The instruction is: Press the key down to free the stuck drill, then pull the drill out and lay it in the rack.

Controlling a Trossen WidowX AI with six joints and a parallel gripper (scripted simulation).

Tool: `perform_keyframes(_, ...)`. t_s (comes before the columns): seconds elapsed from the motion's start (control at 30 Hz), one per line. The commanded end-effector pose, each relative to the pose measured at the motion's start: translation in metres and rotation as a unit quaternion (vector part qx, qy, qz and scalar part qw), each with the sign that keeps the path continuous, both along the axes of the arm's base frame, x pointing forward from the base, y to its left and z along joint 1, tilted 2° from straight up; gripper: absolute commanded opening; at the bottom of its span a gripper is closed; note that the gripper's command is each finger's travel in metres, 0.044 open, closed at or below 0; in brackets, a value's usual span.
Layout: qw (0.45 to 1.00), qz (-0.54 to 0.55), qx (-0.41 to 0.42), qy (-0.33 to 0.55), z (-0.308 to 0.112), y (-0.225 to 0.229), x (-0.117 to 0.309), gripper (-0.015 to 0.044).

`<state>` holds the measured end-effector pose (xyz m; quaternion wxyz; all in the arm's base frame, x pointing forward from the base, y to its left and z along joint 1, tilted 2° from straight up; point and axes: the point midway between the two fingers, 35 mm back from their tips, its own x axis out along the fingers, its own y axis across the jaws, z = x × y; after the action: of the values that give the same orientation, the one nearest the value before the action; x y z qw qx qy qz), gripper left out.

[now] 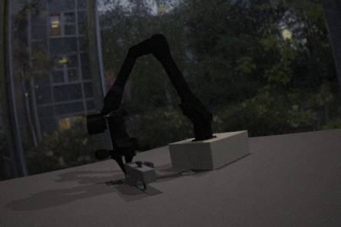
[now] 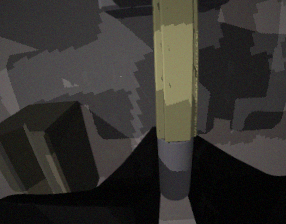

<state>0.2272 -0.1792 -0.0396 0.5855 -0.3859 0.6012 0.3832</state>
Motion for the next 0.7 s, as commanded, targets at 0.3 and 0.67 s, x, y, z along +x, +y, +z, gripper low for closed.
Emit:
perform_keyframes(0.3,1.000,0.000,0.000,0.000,0.000,-0.001,0.000,0.0236)
perform_keyframes(0.67,1.000,0.001,-0.004,-0.002,-0.001,0.003,0.004,0.0440)
